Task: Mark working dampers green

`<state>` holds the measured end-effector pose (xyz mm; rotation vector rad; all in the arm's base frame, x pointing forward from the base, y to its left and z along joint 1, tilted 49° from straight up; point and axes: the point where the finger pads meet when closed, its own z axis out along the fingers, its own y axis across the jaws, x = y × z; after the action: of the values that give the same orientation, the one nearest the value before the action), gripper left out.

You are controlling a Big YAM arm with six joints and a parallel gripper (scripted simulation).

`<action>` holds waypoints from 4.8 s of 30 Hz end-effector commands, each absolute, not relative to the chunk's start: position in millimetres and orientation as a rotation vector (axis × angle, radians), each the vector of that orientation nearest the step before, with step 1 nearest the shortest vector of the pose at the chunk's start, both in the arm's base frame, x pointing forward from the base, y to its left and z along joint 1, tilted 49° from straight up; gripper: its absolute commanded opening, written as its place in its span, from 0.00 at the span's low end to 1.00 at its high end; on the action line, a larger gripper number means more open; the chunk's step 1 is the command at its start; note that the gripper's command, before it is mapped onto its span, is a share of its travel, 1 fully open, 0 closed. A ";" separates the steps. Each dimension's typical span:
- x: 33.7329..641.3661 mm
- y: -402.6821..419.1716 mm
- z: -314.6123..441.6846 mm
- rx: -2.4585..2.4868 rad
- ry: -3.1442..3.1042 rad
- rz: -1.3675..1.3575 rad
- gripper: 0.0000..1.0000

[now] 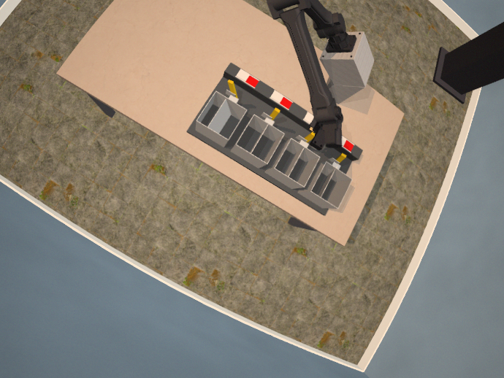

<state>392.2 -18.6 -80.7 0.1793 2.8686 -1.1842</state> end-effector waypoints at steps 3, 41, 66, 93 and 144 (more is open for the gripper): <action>395.5 -25.7 -89.1 0.184 2.869 -1.184 0.36; 394.0 -64.4 -130.8 0.177 2.867 -1.183 0.36; 393.1 -64.9 -130.8 0.181 2.864 -1.181 0.36; 393.3 -63.8 -130.9 0.182 2.862 -1.178 0.17; 395.4 -72.4 -116.9 0.193 2.890 -1.055 0.17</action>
<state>392.0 -65.6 -123.2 0.1746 2.8956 -1.0904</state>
